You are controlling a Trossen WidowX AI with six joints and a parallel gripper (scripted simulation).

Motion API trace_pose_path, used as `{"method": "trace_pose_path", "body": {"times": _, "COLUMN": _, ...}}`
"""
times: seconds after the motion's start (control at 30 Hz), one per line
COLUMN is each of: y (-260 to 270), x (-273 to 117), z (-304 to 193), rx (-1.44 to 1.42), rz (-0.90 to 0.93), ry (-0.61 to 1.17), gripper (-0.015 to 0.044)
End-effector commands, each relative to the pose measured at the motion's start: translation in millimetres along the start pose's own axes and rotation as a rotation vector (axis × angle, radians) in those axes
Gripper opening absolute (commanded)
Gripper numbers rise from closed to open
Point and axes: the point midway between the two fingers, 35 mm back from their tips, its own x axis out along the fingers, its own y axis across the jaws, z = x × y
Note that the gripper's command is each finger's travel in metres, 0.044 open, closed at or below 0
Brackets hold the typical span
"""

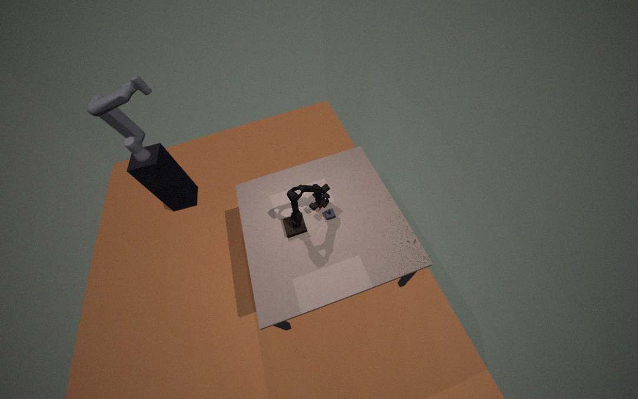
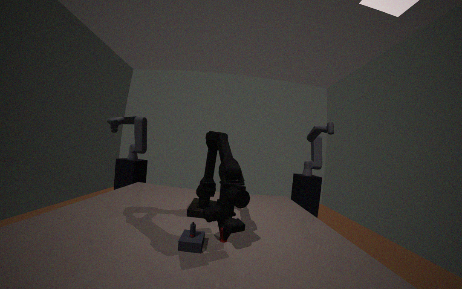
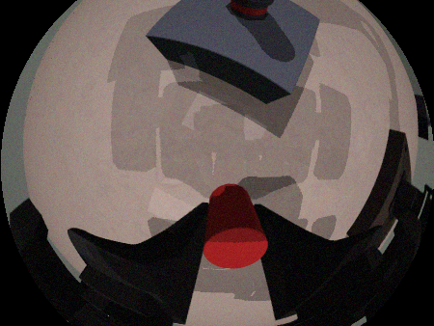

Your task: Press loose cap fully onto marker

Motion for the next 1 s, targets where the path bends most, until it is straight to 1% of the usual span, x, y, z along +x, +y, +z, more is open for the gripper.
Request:
{"method": "trace_pose_path", "body": {"times": 0.0, "y": 0, "x": 0, "z": -1, "rx": 0.004, "rz": 0.000, "ry": 0.006, "gripper": 0.0084}}
{"method": "trace_pose_path", "body": {"times": 0.1, "y": 3, "x": -1, "z": 0, "rx": -0.007, "rz": 0.015, "ry": 0.010, "gripper": 0.0005}}
{"method": "trace_pose_path", "body": {"times": 0.13, "y": 4, "x": -4, "z": 0, "rx": -0.011, "rz": 0.020, "ry": 0.012, "gripper": 0.0000}}
{"method": "trace_pose_path", "body": {"times": 0.8, "y": 1, "x": -58, "z": 1, "rx": 0.004, "rz": 0.001, "ry": 0.006, "gripper": 0.0000}}
{"method": "trace_pose_path", "body": {"times": 0.97, "y": 1, "x": -62, "z": 5, "rx": 0.004, "rz": 0.000, "ry": 0.005, "gripper": 0.0000}}
